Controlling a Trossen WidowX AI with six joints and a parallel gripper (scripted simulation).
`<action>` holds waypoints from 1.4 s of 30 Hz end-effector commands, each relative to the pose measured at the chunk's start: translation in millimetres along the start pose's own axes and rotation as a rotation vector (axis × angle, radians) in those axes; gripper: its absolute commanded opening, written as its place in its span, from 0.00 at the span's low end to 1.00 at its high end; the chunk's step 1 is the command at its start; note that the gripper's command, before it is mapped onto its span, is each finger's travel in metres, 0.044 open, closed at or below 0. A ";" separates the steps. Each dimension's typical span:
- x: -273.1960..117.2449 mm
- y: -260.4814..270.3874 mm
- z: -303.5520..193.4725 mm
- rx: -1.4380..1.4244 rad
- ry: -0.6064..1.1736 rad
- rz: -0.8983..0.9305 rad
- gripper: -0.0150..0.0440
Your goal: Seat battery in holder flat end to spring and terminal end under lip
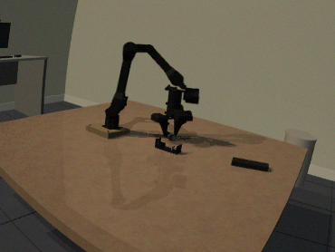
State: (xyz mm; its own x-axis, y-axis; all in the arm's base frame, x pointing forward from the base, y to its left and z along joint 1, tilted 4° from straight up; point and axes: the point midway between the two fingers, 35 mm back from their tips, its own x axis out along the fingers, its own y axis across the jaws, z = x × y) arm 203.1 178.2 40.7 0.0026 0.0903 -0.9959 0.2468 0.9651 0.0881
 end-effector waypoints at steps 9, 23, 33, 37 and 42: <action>9.4 -1.4 -1.6 0.006 0.008 -0.006 0.44; -35.5 -0.6 -0.8 0.006 0.007 -0.005 0.40; -46.5 -13.2 26.3 -0.079 0.003 -0.008 0.40; -51.7 -27.1 50.0 -0.153 -0.001 -0.010 0.40; -56.3 -48.8 77.9 -0.217 -0.011 -0.015 0.40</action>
State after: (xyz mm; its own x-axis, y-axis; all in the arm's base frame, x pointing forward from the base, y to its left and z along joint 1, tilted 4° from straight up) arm 254.8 122.5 90.5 0.0138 0.0791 -0.9968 0.0728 0.9941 0.0799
